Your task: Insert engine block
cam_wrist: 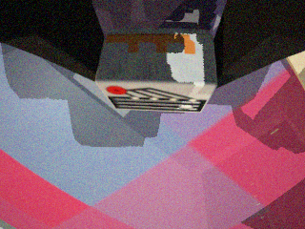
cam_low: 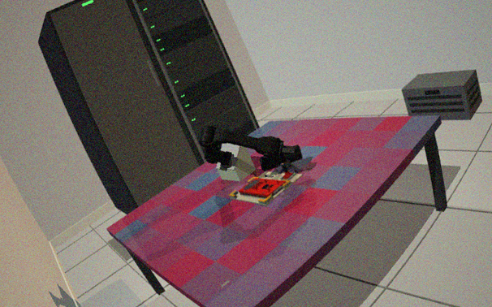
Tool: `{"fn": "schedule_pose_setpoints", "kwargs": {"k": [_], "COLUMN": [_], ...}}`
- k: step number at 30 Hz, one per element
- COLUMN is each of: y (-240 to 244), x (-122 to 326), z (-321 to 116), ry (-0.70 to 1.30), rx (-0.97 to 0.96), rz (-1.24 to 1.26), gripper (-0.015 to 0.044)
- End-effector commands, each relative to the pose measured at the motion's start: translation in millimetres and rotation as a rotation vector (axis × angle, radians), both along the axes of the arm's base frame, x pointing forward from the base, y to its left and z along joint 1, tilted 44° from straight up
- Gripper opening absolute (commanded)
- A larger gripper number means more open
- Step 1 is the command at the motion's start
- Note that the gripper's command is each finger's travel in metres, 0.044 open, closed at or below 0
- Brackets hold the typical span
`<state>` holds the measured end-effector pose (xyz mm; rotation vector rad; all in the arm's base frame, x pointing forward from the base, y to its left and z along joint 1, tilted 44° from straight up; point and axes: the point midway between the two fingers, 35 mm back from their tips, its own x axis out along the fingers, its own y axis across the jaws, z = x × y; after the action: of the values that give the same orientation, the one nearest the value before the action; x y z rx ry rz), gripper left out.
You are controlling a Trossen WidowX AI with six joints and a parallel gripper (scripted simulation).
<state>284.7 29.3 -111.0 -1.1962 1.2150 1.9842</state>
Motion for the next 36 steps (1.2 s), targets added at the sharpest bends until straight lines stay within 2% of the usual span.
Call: {"fn": "schedule_pose_setpoints", "kwargs": {"k": [1, 5, 11, 22, 36], "y": [0, 0, 0, 5, 5], "x": [0, 0, 1, 20, 19], "z": [0, 0, 2, 40, 37], "ry": [0.0, 0.0, 0.0, -0.001, -0.004], "rx": [0.0, 0.0, -0.003, -0.006, 0.0], "rz": [-0.001, -0.001, 0.002, 0.004, 0.009], "gripper": [0.0341, 0.044, 0.044, 0.044, 0.044]}}
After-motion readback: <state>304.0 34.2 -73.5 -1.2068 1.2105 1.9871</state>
